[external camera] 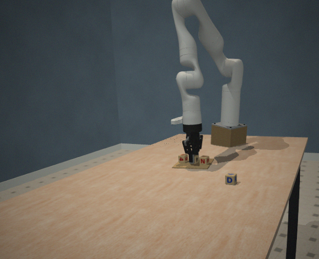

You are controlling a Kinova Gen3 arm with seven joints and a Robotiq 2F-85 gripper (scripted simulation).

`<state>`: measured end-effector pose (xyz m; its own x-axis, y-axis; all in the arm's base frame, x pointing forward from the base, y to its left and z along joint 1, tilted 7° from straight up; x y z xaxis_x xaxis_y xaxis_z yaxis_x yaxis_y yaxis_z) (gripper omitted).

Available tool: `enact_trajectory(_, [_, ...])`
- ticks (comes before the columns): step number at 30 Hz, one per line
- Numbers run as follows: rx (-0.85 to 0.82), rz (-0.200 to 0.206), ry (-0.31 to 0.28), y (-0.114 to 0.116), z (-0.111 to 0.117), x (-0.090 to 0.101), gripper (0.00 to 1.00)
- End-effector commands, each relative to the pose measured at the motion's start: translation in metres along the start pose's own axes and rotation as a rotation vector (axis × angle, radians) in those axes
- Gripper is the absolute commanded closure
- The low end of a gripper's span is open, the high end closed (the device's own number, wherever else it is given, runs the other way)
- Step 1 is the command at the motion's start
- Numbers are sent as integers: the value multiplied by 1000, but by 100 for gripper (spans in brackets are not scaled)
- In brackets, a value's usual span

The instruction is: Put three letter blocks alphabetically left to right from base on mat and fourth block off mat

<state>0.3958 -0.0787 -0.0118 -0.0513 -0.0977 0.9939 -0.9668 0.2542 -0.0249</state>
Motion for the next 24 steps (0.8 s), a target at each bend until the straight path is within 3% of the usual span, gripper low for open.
enact_trajectory(1, [-9, 6, -2, -2, -1, 0, 62])
enact_trajectory(6, [-9, 6, -2, -2, -1, 0, 54])
enact_trajectory(19, [-9, 6, -2, -2, -1, 1, 54])
enact_trajectory(24, [-8, 8, -1, -2, -1, 13, 54])
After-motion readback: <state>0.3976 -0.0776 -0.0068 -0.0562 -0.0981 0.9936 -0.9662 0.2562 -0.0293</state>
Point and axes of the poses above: the point where the finger pads meet when closed, its own x axis back along the fingers, its own y axis across the jaws, z = x × y, the point moved 5 cm from there along x, back along the fingers, and after that the axes turned 3 degrees about -x, right-handed, at the moved point
